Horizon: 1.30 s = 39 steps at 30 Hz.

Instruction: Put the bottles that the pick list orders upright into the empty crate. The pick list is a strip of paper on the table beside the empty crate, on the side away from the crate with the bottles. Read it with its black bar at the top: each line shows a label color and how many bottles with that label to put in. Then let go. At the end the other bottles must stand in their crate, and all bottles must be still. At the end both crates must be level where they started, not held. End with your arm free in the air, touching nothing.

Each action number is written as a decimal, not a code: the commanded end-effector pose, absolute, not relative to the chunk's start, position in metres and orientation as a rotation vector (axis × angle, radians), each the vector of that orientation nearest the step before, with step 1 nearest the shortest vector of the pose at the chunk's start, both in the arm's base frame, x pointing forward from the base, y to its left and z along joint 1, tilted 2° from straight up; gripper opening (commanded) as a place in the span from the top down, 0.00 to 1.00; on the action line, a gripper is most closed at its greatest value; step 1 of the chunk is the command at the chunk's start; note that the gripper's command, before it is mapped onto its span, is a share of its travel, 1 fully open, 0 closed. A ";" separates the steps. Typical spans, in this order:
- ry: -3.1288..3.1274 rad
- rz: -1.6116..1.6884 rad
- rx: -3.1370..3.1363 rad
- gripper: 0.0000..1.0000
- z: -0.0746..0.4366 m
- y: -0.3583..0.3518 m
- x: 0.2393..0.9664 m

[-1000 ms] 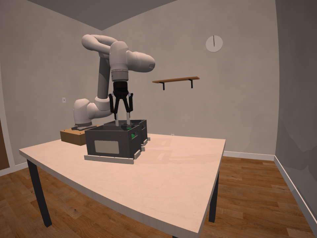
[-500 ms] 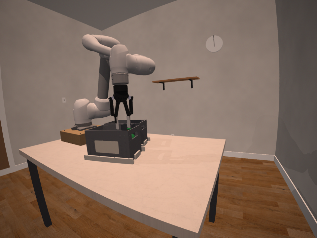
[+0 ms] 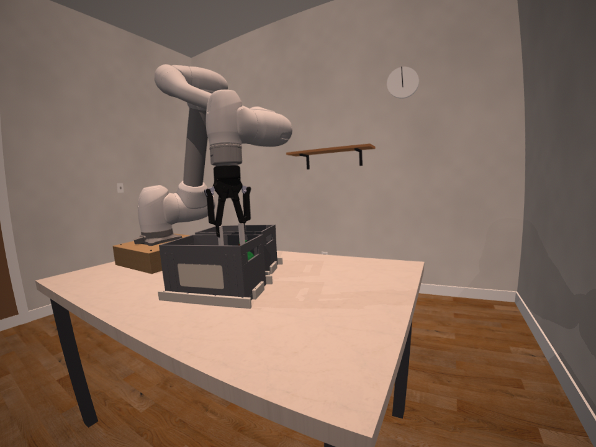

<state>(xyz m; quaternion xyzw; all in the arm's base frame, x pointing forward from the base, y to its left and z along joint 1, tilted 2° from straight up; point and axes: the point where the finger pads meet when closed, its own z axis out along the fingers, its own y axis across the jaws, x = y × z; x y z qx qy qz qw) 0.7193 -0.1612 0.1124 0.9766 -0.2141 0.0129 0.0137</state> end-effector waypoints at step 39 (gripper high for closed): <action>-0.667 0.040 3.042 1.00 0.091 -0.162 0.720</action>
